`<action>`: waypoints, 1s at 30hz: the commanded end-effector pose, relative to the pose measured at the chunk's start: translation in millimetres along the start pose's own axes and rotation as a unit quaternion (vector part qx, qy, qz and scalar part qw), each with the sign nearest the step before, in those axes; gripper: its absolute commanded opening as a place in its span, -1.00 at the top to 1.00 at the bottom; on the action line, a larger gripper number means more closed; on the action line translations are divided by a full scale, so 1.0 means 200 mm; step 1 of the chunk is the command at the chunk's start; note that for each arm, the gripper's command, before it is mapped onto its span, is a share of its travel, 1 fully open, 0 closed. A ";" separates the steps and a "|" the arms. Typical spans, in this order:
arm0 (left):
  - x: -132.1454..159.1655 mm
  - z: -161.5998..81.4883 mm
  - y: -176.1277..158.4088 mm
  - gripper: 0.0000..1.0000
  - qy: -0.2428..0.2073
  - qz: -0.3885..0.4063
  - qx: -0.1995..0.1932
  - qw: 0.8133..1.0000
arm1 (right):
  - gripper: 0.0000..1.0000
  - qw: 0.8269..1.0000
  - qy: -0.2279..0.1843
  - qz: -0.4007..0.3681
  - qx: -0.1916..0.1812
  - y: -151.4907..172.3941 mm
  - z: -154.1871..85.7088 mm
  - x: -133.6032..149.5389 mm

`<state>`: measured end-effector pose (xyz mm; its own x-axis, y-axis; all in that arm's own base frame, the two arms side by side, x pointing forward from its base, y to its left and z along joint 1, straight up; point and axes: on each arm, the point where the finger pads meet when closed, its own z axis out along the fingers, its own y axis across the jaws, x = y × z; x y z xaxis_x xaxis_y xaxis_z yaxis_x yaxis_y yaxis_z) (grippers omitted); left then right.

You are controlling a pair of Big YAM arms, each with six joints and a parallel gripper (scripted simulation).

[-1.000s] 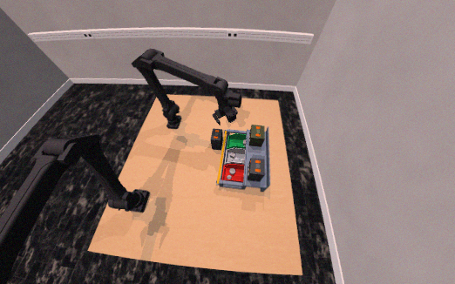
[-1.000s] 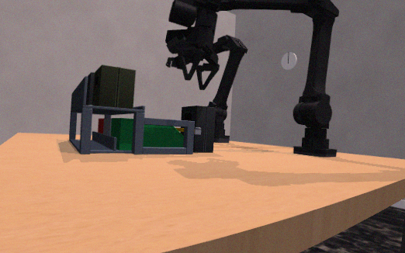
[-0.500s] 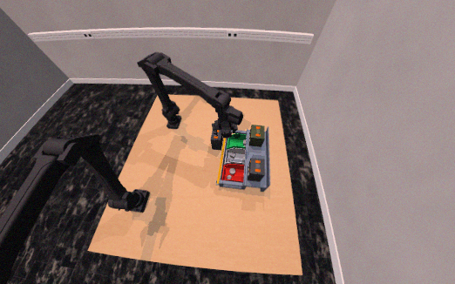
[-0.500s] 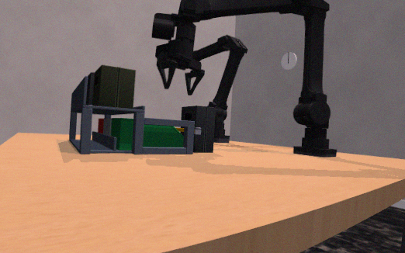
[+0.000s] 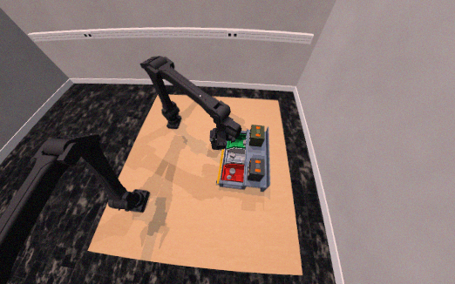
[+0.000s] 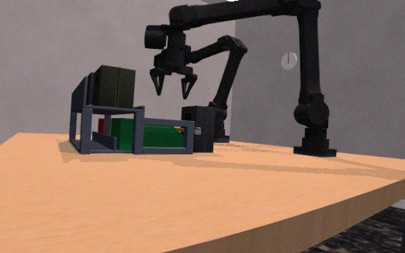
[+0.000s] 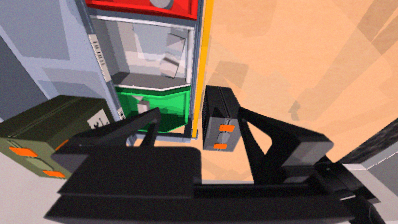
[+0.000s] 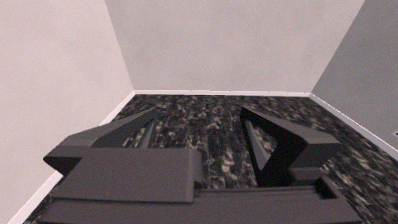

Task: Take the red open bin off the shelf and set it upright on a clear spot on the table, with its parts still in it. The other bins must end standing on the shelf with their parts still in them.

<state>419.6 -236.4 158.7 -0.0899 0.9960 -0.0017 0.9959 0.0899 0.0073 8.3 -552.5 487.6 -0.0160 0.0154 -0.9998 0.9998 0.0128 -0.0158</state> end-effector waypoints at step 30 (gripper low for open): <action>-0.22 -0.09 0.05 -1.00 -0.011 0.061 -0.012 0.998 | -1.00 1.000 -0.008 0.008 0.003 -0.03 -0.04 -0.06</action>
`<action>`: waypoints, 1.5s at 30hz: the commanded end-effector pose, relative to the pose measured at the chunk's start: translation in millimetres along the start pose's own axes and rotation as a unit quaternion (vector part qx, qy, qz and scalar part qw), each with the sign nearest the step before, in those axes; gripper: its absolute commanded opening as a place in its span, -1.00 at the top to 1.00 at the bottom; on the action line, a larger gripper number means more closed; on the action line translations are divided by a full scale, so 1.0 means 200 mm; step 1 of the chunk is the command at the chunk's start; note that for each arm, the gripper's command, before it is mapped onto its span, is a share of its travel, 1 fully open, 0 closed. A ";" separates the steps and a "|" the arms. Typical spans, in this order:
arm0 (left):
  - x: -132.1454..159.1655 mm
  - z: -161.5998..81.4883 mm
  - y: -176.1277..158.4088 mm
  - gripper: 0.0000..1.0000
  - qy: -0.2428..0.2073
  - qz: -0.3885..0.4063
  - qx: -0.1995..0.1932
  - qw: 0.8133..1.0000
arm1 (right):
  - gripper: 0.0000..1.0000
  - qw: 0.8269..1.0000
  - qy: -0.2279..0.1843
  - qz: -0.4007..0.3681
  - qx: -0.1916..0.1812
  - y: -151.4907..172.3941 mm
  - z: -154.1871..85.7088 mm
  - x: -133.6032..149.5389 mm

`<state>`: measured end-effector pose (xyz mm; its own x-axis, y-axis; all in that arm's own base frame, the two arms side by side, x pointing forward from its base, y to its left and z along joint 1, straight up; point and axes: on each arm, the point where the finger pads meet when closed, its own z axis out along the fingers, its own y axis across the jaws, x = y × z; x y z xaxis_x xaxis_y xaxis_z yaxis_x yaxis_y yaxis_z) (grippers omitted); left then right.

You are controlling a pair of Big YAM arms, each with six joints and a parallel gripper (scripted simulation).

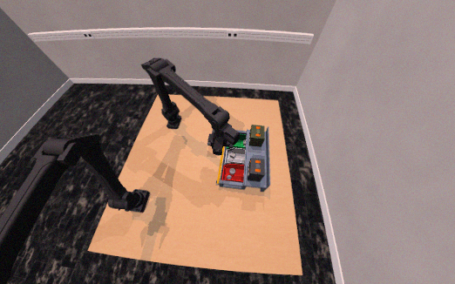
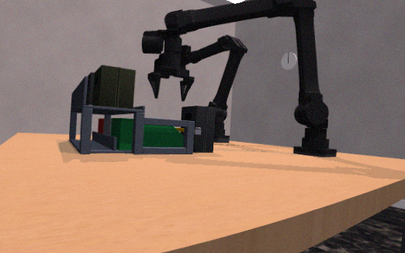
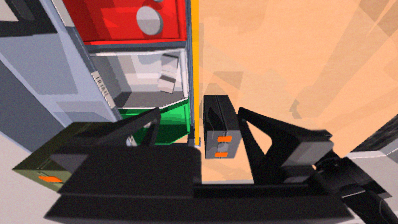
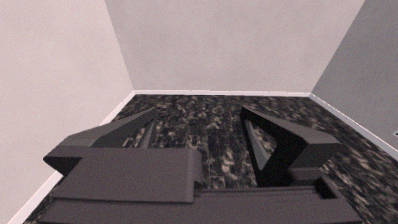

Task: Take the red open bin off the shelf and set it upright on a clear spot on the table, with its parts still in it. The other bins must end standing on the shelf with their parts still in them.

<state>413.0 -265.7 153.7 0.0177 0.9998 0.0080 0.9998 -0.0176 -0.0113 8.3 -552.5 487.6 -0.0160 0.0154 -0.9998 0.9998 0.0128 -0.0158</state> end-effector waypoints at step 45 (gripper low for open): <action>-0.10 -0.15 0.11 1.00 -0.019 0.011 -0.028 0.999 | -1.00 1.000 -0.008 0.008 0.003 -0.03 -0.04 -0.06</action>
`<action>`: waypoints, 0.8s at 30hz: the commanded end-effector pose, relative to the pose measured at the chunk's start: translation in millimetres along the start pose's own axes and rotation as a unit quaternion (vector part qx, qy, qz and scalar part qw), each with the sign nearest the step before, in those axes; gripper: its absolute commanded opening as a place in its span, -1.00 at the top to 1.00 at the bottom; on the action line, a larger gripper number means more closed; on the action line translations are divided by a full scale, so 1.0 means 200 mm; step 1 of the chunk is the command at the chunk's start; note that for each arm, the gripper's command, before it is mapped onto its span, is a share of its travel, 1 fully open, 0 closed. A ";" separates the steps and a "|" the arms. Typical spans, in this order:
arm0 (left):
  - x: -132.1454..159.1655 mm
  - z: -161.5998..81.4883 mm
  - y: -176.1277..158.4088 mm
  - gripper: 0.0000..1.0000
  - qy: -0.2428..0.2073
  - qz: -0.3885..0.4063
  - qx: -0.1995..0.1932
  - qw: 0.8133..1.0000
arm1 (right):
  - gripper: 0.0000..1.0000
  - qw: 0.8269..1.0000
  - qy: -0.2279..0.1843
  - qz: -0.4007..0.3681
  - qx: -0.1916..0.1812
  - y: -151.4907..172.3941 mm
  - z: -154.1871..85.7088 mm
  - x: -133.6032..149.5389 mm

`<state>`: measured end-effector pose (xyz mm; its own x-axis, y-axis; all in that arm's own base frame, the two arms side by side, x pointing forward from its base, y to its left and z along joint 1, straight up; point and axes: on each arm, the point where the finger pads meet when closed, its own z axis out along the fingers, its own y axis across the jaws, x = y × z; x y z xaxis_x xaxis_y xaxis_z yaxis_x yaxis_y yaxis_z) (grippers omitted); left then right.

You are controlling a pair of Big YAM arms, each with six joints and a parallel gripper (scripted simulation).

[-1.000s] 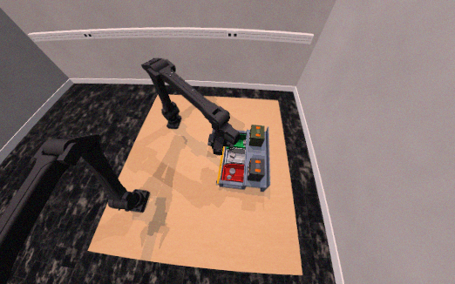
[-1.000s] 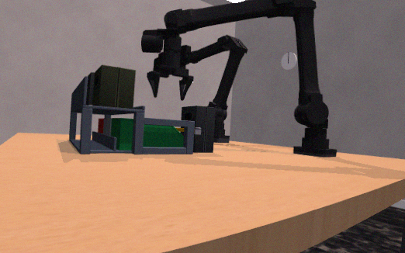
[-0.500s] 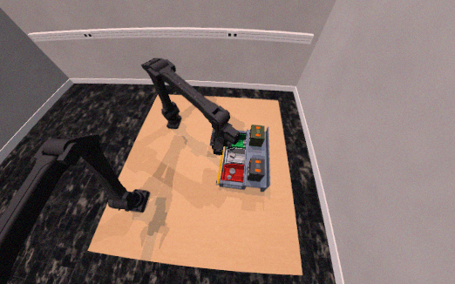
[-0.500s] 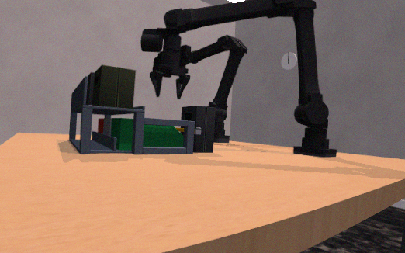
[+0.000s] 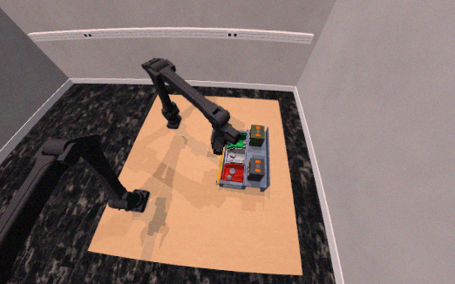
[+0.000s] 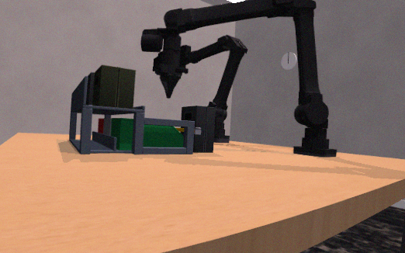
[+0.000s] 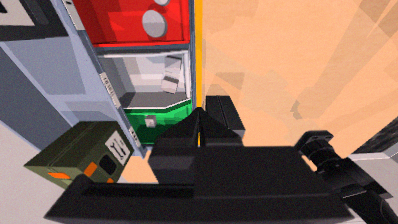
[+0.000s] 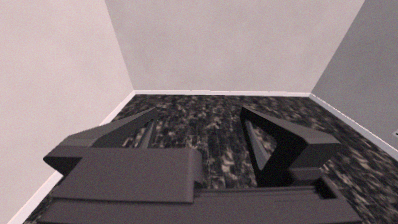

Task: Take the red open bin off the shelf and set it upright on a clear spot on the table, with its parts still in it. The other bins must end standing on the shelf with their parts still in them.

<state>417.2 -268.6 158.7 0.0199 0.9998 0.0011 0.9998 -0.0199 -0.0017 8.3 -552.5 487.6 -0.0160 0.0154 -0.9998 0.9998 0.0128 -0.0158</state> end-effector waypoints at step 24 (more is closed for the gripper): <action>-0.05 0.15 0.03 1.00 -0.006 0.009 -0.007 1.000 | -1.00 1.000 -0.008 0.008 0.003 -0.03 -0.04 -0.06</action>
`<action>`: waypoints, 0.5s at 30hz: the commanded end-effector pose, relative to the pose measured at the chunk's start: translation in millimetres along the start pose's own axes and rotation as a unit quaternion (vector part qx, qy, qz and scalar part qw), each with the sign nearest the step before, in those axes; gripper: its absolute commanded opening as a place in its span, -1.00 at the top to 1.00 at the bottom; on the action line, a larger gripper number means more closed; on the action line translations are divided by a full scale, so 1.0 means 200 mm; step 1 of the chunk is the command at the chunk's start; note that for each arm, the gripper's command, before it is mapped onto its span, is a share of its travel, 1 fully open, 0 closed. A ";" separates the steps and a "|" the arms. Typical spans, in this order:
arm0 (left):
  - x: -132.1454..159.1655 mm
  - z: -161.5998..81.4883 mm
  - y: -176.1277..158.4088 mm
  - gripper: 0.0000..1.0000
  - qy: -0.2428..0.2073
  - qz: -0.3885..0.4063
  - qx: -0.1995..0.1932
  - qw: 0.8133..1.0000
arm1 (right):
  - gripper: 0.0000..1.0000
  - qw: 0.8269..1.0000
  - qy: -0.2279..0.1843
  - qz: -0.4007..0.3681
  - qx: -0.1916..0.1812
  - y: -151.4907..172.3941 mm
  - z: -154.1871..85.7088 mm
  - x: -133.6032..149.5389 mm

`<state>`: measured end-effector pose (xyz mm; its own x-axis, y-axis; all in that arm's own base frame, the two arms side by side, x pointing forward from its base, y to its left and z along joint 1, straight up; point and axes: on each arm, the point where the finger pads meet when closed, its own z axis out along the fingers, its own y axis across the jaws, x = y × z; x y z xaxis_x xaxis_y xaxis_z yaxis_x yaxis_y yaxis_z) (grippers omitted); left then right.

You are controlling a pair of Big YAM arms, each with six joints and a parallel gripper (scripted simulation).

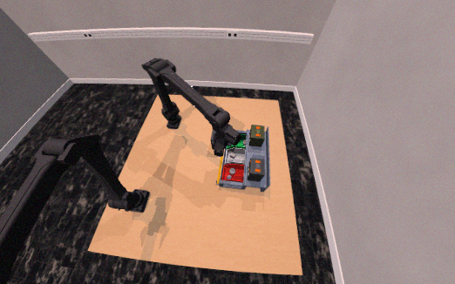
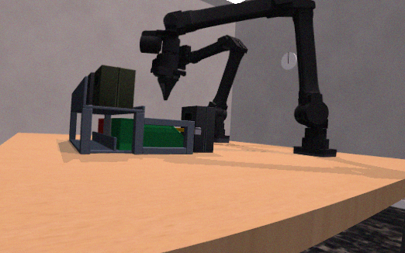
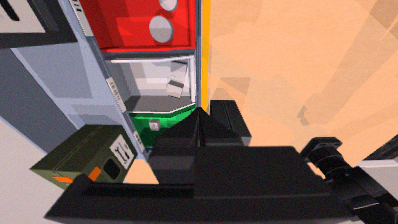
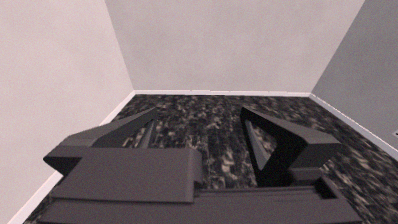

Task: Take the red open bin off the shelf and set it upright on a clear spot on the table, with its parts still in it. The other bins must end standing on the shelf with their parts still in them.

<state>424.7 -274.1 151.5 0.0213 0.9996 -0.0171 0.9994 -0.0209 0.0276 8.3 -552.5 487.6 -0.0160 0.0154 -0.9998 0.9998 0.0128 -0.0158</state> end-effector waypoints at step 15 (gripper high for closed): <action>-0.01 0.04 -0.02 1.00 -0.005 0.008 -0.007 1.000 | -1.00 1.000 -0.008 0.008 0.003 -0.03 -0.04 -0.06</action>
<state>422.3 -272.6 131.6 0.0212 0.9998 -0.0069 0.9997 -0.0211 0.0110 8.3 -552.5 487.6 -0.0160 0.0154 -0.9998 0.9998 0.0128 -0.0158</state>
